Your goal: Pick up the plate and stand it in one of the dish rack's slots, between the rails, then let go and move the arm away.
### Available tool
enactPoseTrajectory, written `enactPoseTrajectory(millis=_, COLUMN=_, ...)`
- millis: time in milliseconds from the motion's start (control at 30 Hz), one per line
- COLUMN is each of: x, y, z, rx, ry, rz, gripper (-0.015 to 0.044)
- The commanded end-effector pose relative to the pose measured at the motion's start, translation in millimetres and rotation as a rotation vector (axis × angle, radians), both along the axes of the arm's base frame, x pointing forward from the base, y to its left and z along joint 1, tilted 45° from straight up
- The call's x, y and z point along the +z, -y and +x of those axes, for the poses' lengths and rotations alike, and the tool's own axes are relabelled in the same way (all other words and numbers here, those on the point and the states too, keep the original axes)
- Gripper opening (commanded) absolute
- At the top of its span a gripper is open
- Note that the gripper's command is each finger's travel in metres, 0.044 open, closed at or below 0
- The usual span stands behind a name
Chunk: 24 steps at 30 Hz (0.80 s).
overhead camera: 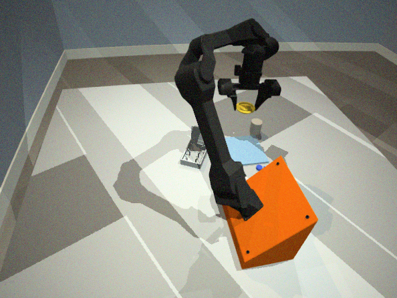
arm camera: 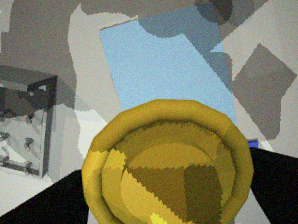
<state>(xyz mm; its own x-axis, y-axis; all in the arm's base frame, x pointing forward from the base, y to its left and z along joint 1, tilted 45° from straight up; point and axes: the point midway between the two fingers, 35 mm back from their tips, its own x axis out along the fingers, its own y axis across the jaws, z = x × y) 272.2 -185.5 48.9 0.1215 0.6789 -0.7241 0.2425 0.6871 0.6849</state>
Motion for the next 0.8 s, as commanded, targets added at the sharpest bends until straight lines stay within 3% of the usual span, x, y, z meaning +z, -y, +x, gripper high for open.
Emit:
enactPoseTrajectory(millis=0, x=15, y=-13, z=-1, rx=-0.104, ry=-0.090, rz=0.017, gripper=0.0000)
enactPoseTrajectory(millis=767, x=83, y=-78, z=-15, rx=-0.706, ry=-0.601, rz=0.110, gripper=0.0000)
